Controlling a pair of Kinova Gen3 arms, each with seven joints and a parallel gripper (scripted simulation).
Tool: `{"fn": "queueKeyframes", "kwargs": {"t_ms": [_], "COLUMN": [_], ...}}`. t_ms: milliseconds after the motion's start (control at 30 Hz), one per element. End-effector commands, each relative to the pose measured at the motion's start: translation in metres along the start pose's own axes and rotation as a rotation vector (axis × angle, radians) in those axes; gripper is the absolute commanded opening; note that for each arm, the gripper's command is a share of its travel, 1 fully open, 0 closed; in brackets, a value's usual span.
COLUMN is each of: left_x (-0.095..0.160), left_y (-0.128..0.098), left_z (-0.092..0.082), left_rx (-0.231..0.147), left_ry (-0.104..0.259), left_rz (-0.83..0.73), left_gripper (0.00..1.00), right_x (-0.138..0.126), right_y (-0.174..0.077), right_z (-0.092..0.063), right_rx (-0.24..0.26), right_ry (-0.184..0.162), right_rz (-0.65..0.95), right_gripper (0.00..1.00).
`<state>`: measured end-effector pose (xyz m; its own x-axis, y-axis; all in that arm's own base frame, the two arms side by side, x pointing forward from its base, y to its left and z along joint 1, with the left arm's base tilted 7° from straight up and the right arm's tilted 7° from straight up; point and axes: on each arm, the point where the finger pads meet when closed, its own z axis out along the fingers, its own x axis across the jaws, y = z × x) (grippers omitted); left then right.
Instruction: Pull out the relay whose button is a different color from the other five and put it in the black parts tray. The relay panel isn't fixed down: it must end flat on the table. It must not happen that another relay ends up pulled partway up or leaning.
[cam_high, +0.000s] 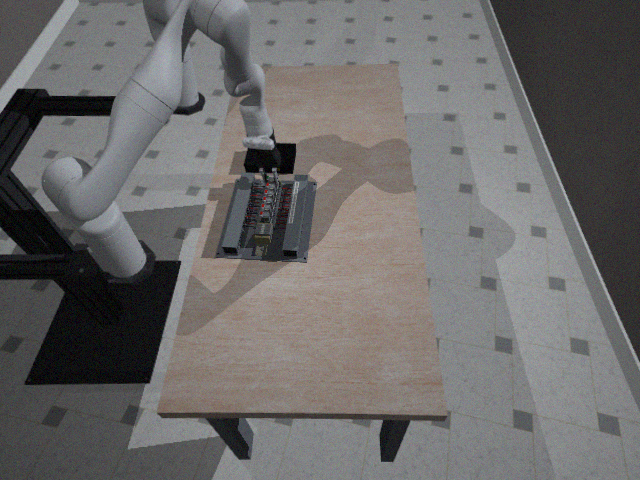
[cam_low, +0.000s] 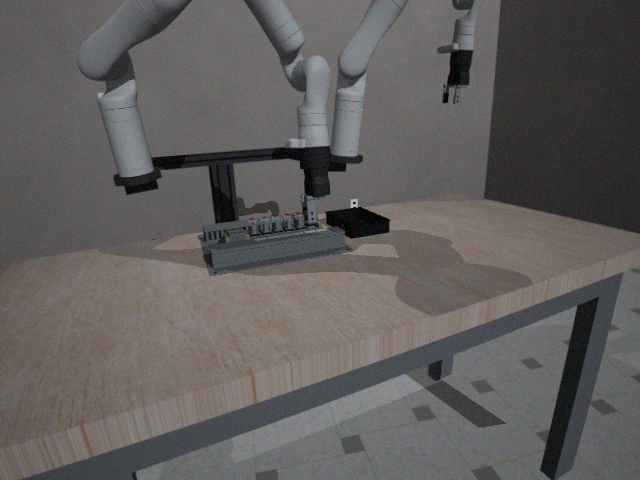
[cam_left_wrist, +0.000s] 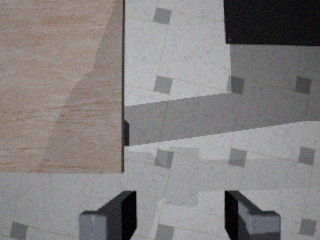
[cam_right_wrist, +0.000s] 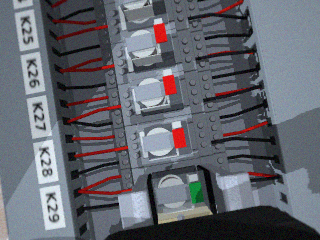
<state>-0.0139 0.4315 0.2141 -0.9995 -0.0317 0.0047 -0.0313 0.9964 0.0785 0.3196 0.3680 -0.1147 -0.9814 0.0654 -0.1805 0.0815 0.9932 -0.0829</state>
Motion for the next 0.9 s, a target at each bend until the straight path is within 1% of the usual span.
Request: {"fn": "queueKeyframes", "kwargs": {"t_ms": [0,333,633,867], "left_x": [0.0002,0.0002,0.0002,0.0002], "left_y": [0.0004,0.0004,0.0004,0.0004], "left_z": [-0.0007,-0.0007,-0.0007,-0.0007], "left_rx": [-0.002,-0.002,-0.002,-0.002], "left_ry": [0.0,0.0,0.0,0.0], "left_rz": [0.0,0.0,0.0,0.0], "left_gripper": [1.0,1.0,1.0,1.0], "right_x": [-0.001,-0.0012,-0.0019,-0.002], "right_y": [0.0009,0.0009,0.0009,0.0009], "right_z": [-0.001,-0.0011,-0.0012,-0.0012], "right_rx": [-0.002,-0.002,-0.002,-0.002], "right_ry": [0.008,0.015,0.038,0.04], "right_rz": [0.0,0.0,0.0,0.0], "right_gripper": [0.0,0.0,0.0,0.0]}}
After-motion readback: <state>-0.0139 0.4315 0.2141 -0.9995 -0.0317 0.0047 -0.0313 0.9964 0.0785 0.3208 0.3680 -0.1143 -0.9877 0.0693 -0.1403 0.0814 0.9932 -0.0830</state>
